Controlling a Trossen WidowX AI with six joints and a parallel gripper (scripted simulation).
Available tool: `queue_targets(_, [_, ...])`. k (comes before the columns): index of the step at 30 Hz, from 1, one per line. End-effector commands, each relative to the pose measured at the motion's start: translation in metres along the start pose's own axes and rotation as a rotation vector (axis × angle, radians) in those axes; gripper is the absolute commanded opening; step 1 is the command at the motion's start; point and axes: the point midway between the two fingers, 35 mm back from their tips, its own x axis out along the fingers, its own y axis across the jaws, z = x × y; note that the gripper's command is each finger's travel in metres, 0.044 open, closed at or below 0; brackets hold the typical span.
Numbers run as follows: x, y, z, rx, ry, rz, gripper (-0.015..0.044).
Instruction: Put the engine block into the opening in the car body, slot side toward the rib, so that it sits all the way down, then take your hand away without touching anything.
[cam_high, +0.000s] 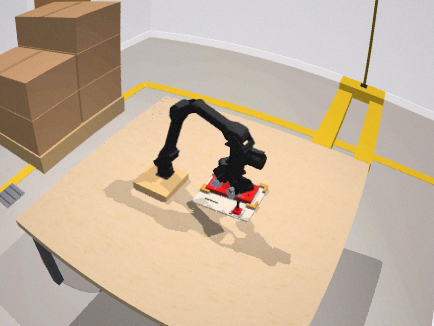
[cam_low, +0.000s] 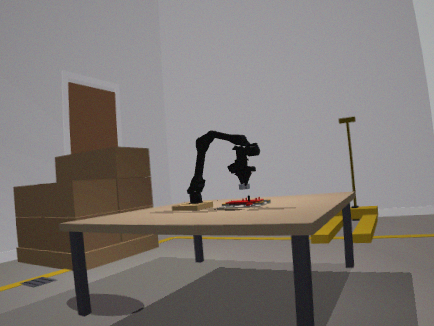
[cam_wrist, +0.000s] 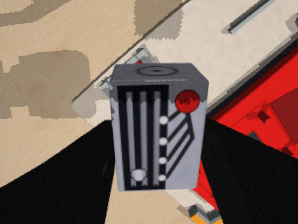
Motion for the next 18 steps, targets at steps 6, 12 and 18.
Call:
queue_targets(6, [0.008,-0.010,-0.013,-0.309,-0.004,-0.002,0.0000])
queue_targets(12, [0.013,-0.017,-0.023,-0.518,-0.002,-0.003,0.0000])
queue_targets(18, [0.018,-0.025,-0.031,-0.726,-0.001,-0.003,0.0000])
